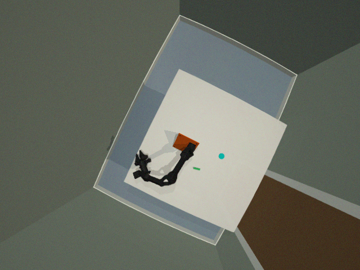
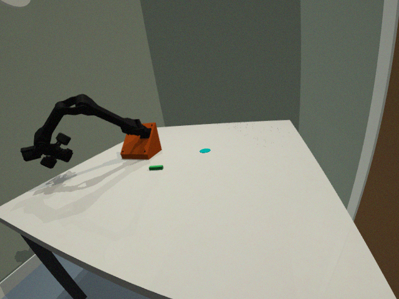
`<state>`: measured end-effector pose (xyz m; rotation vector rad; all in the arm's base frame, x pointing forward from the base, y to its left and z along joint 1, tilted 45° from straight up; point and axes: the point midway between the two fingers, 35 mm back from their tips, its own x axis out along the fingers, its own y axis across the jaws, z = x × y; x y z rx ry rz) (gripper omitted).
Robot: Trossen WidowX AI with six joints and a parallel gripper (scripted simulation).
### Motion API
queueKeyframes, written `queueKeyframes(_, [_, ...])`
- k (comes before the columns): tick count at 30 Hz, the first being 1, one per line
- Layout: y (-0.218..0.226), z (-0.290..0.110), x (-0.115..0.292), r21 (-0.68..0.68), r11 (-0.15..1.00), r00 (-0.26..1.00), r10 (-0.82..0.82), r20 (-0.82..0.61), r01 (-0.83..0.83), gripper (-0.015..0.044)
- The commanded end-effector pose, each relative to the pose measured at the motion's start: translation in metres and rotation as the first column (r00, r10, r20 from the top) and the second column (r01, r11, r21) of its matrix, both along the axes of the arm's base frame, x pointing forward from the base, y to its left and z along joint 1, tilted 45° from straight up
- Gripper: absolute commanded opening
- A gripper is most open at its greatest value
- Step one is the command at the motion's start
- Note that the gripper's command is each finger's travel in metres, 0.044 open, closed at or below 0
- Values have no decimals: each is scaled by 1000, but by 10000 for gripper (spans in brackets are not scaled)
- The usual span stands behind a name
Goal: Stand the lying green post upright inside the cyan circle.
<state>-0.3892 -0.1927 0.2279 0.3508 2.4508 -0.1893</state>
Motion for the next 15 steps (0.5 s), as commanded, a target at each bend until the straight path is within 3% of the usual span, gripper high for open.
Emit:
queueKeyframes(1, [-1, 0, 1, -2, 1000, 1000, 1, 0, -1, 374])
queueKeyframes(6, [-31, -1, 30, -74, 997, 1000, 25, -6, -25, 242])
queueKeyframes(15, [-98, -7, 129, -291, 953, 996, 90, 3, -85, 233])
